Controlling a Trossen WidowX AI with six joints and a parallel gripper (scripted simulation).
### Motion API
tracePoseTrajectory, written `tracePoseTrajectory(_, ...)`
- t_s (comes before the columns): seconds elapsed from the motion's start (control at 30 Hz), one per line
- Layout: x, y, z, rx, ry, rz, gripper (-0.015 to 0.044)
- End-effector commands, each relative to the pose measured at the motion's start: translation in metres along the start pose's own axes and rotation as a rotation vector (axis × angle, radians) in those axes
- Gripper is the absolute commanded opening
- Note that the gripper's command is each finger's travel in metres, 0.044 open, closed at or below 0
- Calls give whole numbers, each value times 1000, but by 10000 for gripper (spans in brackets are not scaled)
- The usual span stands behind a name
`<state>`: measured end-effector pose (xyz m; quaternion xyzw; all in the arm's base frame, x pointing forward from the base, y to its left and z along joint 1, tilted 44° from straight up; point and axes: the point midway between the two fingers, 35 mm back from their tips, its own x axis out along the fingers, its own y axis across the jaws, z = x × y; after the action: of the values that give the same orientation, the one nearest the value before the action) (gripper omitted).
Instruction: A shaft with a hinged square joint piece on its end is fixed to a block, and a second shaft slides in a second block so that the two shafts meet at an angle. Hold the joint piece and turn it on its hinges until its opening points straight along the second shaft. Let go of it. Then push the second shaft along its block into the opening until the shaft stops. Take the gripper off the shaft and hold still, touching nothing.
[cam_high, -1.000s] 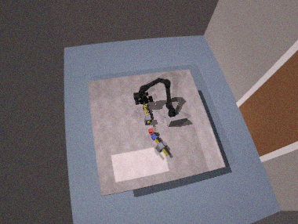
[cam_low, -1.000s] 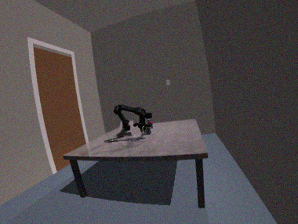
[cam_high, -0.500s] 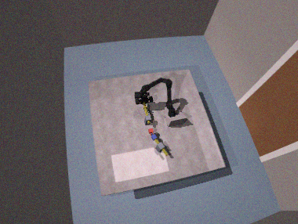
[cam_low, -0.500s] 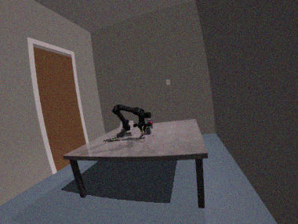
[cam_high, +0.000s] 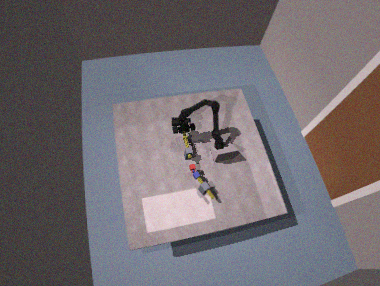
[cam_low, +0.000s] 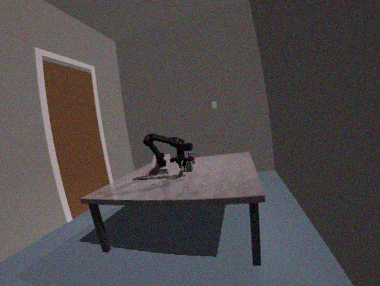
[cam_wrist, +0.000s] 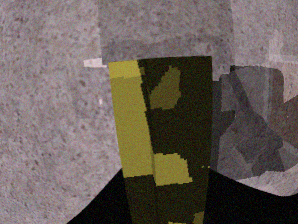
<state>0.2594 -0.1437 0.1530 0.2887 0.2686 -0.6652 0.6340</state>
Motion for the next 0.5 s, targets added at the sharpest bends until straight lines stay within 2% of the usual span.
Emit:
tracePoseTrajectory(0.0,0,0,-6,3,-2,12,0)
tracePoseTrajectory(0.47,1,0,-28,1,-3,27,0)
